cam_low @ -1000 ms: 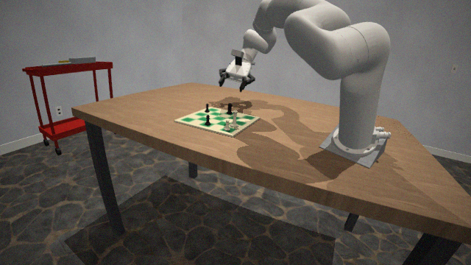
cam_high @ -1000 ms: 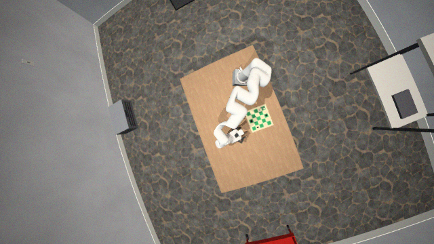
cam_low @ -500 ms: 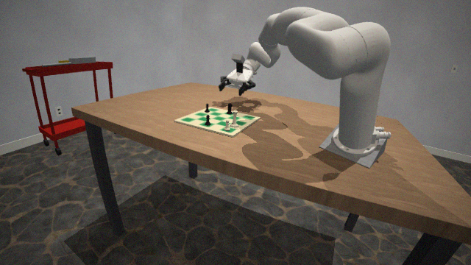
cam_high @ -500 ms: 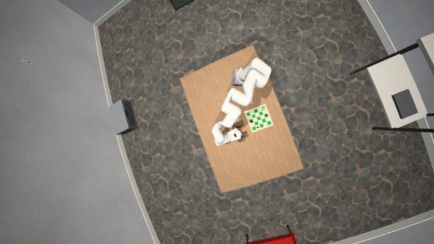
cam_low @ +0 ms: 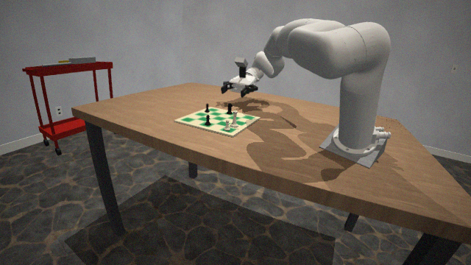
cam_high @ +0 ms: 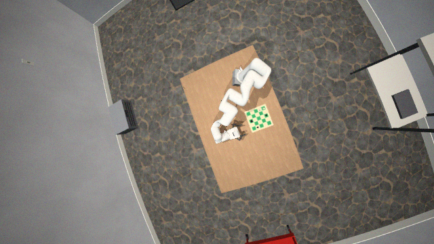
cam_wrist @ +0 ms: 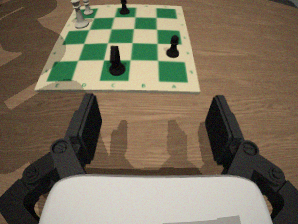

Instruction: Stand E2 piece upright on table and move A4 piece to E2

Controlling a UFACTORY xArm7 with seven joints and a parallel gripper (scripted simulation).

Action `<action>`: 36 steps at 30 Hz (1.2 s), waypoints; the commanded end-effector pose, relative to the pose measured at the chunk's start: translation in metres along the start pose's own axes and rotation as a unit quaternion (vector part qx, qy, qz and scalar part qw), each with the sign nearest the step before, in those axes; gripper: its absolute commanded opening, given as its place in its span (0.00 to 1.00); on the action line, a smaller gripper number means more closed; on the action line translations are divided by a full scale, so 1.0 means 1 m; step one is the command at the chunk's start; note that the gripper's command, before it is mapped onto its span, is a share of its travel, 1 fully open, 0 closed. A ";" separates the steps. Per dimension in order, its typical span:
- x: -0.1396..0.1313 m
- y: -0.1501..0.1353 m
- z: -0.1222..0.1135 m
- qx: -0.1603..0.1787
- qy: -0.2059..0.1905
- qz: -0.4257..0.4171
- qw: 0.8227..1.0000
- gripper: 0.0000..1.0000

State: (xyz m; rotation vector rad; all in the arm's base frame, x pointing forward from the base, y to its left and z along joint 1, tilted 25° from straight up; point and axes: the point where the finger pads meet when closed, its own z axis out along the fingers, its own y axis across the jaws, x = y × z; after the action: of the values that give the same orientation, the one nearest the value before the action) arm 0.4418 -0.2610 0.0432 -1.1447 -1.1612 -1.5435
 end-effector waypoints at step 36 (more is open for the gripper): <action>0.000 -0.008 0.000 0.000 0.041 0.014 0.999 1.00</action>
State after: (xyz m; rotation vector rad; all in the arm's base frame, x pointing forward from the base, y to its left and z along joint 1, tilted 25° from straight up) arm 0.4337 -0.2583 0.0402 -1.0813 -1.0805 -1.5529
